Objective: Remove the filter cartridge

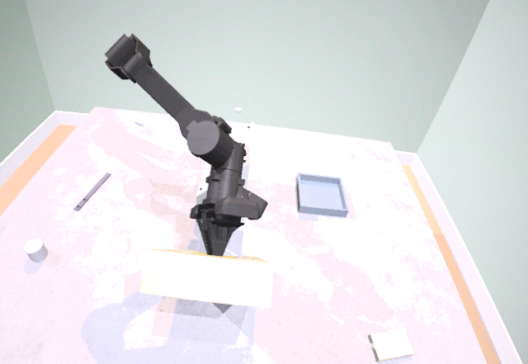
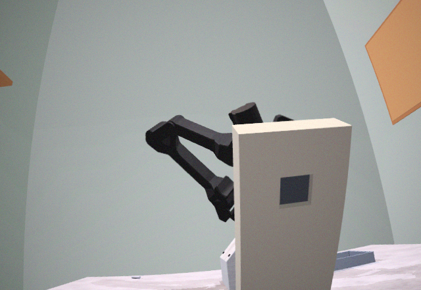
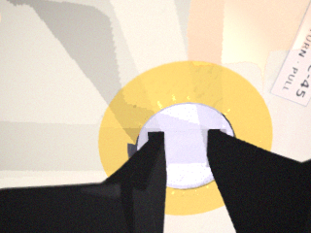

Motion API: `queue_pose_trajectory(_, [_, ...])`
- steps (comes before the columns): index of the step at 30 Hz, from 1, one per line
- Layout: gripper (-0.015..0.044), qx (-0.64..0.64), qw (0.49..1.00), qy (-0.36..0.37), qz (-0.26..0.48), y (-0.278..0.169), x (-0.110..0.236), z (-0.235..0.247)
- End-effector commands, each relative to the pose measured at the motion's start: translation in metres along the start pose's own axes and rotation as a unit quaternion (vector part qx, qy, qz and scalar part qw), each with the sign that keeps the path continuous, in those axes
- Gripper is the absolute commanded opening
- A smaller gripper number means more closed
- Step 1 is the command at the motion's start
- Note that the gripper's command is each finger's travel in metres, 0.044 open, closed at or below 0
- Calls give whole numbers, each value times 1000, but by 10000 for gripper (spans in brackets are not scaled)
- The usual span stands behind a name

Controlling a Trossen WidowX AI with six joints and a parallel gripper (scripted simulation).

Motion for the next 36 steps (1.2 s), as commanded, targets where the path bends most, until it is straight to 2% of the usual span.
queue_pose_trajectory(1, [0,3,1000,-1,-5,2,13,-3])
queue_pose_trajectory(14, [0,-24,1000,-2,-3,0,71,-1])
queue_pose_trajectory(19, [0,-25,1000,-2,-2,1,71,1])
queue_pose_trajectory(36, [0,-24,1000,-2,-2,20,61,56])
Point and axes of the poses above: the point midway between the two fingers, 35 mm back from their tips, its own x axis back along the fingers, its own z axis across the jaws, y = z × x, the point moved 8 cm from there along x, back along the fingers, and after that the axes turned 7 degrees about -x, right-handed, at the moved point
